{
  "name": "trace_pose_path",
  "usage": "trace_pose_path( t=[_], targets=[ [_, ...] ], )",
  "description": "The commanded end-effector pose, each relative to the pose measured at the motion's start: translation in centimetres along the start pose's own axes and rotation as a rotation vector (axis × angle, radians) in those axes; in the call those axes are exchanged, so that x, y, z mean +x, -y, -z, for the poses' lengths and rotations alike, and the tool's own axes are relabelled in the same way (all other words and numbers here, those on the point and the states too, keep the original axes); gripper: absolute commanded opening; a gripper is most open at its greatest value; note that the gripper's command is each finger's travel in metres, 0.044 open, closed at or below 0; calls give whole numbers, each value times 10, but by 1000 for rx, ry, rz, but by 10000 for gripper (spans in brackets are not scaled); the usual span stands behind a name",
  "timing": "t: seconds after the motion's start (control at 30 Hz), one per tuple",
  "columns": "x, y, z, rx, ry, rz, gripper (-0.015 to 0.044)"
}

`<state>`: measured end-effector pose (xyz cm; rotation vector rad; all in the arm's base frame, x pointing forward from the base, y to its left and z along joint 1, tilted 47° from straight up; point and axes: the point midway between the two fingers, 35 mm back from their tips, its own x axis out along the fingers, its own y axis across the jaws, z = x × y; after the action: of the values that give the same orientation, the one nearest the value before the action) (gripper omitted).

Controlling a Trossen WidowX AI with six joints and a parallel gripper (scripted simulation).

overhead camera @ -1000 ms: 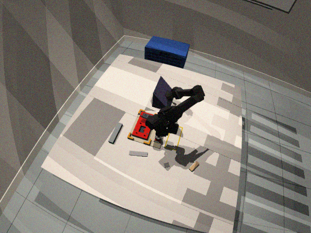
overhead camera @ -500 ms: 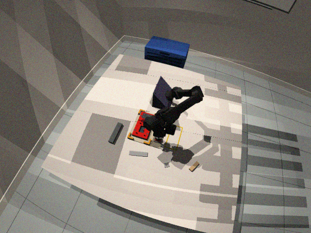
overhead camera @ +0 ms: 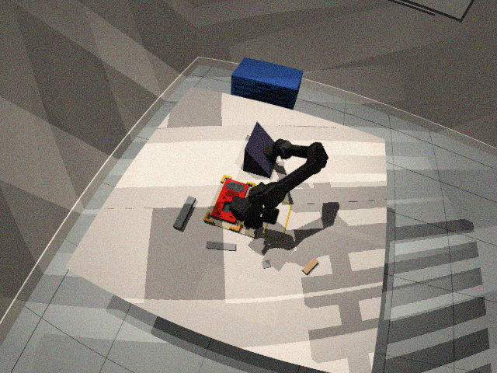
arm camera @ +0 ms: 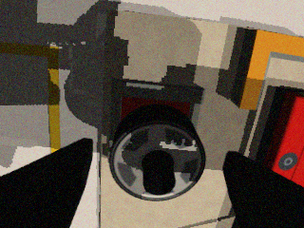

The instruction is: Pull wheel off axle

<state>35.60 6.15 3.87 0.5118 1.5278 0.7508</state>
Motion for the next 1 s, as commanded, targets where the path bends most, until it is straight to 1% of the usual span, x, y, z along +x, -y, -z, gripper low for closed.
trace_pose_path(
  t=[0.0,0.07,0.4,0.6,0.97],
  targets=[
    [0,0,0,0,0,0,274],
    [0,0,0,0,0,0,221],
    [0,0,0,0,0,0,155],
    [-1,0,0,0,0,0,0],
    [-5,0,0,0,1,0,0]
  ],
)
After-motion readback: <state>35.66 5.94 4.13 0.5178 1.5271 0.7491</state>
